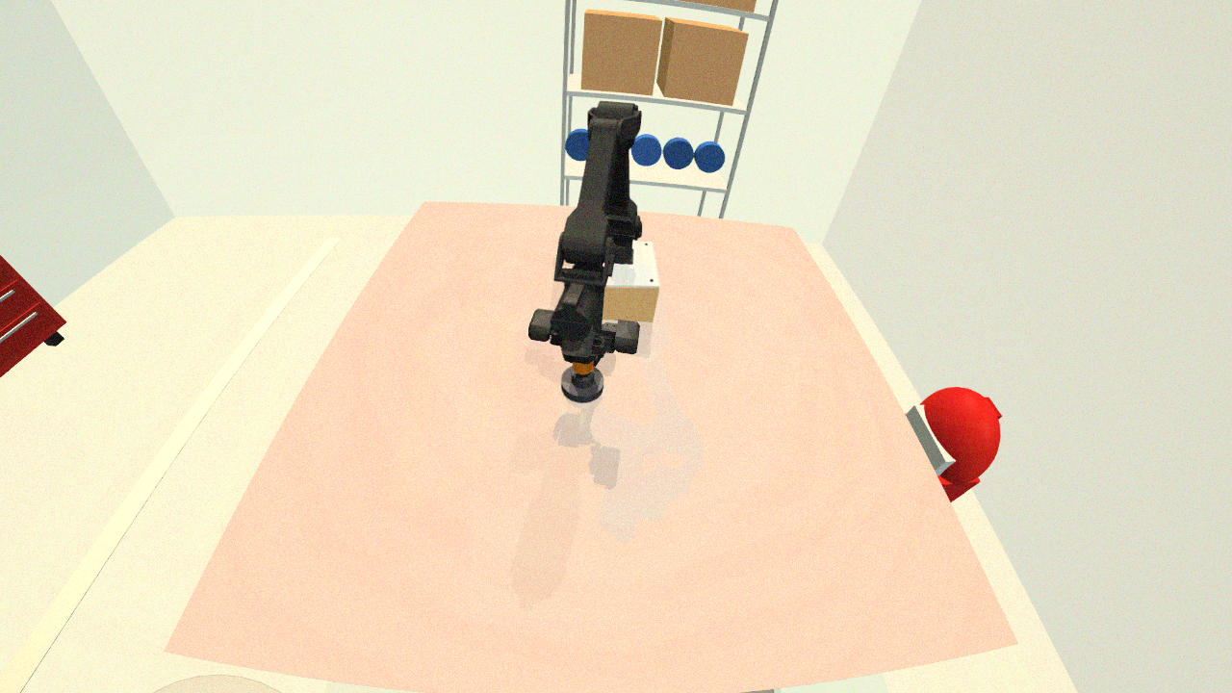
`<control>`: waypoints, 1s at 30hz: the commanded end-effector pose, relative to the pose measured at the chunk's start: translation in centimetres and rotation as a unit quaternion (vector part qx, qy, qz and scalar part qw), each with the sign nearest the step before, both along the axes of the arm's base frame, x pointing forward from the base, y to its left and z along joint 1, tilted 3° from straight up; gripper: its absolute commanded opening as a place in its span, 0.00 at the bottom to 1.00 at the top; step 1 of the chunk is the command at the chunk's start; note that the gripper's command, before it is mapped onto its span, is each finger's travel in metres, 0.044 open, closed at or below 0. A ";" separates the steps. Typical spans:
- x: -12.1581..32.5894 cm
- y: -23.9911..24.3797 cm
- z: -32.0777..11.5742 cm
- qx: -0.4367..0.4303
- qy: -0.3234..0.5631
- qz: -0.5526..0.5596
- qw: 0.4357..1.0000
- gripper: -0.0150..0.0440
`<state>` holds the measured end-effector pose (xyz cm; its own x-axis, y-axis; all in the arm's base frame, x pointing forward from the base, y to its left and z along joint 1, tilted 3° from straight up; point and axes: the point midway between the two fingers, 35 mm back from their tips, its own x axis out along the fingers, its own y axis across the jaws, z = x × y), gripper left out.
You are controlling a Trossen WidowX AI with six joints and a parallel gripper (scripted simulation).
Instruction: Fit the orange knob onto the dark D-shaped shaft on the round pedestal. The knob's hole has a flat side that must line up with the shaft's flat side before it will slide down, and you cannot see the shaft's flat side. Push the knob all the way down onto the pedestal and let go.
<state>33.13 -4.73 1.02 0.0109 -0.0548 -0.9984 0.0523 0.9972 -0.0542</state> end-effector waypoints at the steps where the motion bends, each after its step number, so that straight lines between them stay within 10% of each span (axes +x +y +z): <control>1: 0.2 -0.1 0.0 -0.003 -0.003 -0.002 1.000 0.25; 30: -0.2 -0.1 0.1 -0.001 -0.009 -0.107 0.994 0.25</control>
